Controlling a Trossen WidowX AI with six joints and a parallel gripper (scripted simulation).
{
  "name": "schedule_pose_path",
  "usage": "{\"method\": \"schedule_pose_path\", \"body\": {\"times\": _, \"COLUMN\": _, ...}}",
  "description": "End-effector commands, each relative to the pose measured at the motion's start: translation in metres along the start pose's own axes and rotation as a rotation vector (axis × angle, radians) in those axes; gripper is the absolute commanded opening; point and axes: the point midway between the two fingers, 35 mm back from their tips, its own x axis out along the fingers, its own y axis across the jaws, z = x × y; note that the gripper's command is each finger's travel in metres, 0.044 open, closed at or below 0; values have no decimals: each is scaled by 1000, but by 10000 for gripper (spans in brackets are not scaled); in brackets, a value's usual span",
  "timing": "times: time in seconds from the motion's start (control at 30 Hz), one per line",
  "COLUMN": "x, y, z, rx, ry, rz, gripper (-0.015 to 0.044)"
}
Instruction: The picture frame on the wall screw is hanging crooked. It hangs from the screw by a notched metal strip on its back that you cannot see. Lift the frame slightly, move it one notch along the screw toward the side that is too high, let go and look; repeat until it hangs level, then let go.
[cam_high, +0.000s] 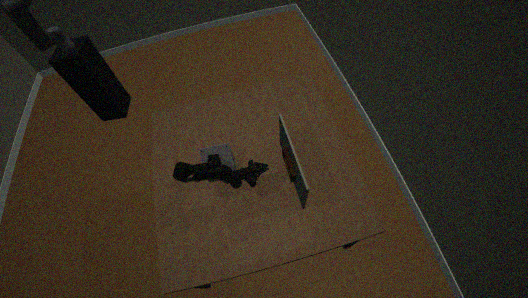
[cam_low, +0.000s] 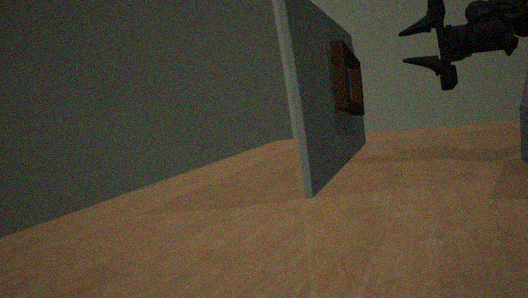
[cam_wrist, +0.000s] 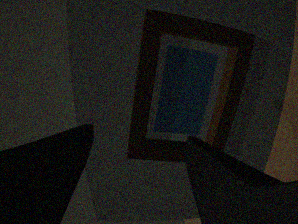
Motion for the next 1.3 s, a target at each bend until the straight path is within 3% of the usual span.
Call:
{"method": "schedule_pose_path", "body": {"times": 0.0, "x": -3, "y": -3, "z": -4, "rx": 4, "ry": -5, "rz": -4, "gripper": 260}}
{"method": "schedule_pose_path", "body": {"times": 0.3, "x": 7, "y": -2, "z": -1, "rx": 4, "ry": -5, "rz": -4, "gripper": 260}}
{"method": "schedule_pose_path", "body": {"times": 0.63, "x": 76, "y": -3, "z": -3, "rx": 5, "ry": -8, "rz": -1, "gripper": 260}}
{"method": "schedule_pose_path", "body": {"times": 1.27, "x": 80, "y": -3, "z": -3, "rx": 5, "ry": -8, "rz": -1, "gripper": 260}}
